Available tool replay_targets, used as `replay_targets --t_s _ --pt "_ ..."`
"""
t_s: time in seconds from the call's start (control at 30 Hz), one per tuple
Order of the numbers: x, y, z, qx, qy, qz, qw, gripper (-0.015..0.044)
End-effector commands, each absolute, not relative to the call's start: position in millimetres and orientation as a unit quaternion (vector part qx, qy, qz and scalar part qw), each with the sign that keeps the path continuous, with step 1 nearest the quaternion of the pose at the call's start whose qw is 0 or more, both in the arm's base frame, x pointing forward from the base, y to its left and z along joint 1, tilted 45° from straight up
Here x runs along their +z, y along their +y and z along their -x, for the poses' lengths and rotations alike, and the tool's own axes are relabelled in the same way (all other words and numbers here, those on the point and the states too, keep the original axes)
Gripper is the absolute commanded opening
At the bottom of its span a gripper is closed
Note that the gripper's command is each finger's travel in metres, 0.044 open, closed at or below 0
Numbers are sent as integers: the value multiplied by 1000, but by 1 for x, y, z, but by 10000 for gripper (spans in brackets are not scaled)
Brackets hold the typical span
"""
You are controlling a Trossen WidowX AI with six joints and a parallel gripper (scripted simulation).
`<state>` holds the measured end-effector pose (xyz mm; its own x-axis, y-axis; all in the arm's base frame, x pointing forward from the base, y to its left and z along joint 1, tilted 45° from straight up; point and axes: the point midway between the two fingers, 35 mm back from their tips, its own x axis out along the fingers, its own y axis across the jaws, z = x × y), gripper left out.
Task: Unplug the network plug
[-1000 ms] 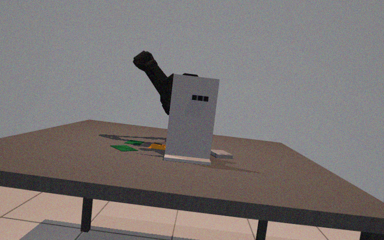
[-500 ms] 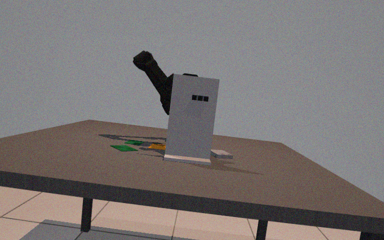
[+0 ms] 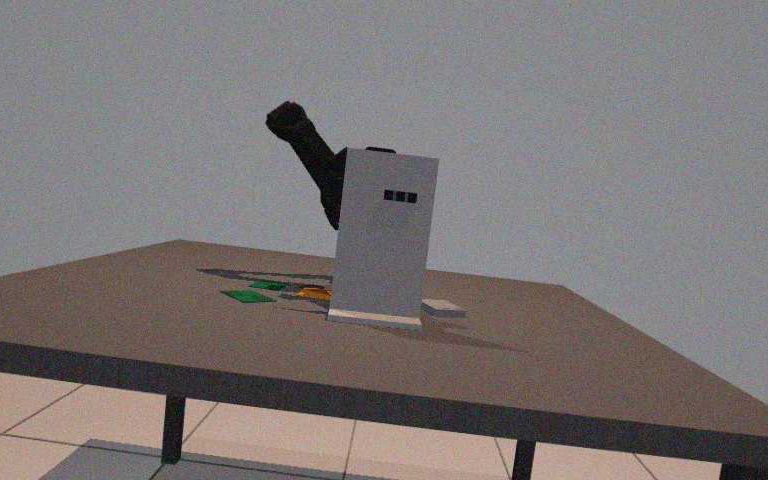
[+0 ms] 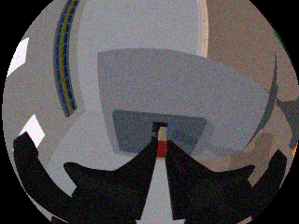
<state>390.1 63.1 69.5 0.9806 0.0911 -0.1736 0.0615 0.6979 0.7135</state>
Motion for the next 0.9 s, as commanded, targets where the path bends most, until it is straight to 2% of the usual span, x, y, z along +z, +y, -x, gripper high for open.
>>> replay_targets --t_s 0.0,0.87 --pt "68 62 -386 6 99 -388 916 0" --pt "68 64 -370 5 100 -388 916 0"
